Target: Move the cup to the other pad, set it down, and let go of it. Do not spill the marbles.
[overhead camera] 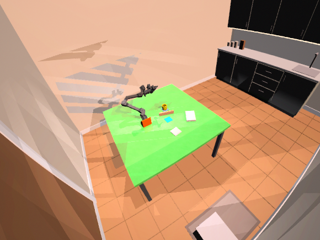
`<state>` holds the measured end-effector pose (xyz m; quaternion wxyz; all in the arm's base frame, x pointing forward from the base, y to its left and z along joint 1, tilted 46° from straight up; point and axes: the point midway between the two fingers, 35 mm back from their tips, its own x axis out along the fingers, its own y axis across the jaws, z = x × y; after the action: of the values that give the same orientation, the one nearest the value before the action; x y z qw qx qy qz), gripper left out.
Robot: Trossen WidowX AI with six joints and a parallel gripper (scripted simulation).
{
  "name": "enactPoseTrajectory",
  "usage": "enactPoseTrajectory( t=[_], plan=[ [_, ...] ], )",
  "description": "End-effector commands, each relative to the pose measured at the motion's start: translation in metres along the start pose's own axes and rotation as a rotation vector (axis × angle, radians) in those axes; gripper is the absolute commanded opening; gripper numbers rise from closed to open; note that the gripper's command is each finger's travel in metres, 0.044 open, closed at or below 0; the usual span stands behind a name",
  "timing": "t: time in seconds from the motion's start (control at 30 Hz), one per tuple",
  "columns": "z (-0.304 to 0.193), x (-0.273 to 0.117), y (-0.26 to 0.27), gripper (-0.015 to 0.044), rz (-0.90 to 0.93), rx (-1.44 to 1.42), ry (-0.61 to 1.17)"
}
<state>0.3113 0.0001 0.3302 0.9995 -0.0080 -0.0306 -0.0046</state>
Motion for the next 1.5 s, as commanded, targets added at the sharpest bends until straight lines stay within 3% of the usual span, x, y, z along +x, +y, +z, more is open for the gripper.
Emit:
enactPoseTrajectory(
  t=[0.0, 0.1, 0.27, 0.57, 0.87, 1.47],
  plan=[
    [-0.001, 0.001, 0.0, 0.0374, 0.002, 0.003, 0.006],
    [-0.017, 0.011, 0.002, 0.0295, 0.03, 0.051, 0.097],
    [-0.074, 0.037, 0.008, 0.0167, 0.091, 0.255, 0.419],
    [-0.178, 0.038, 0.018, 0.0167, 0.058, 0.721, 1.104],
    [-0.229, 0.009, 0.029, 0.0167, -0.215, 1.363, 1.76],
    [-0.24, 0.006, 0.042, 0.0167, -0.247, 1.414, 1.802]
  ],
)
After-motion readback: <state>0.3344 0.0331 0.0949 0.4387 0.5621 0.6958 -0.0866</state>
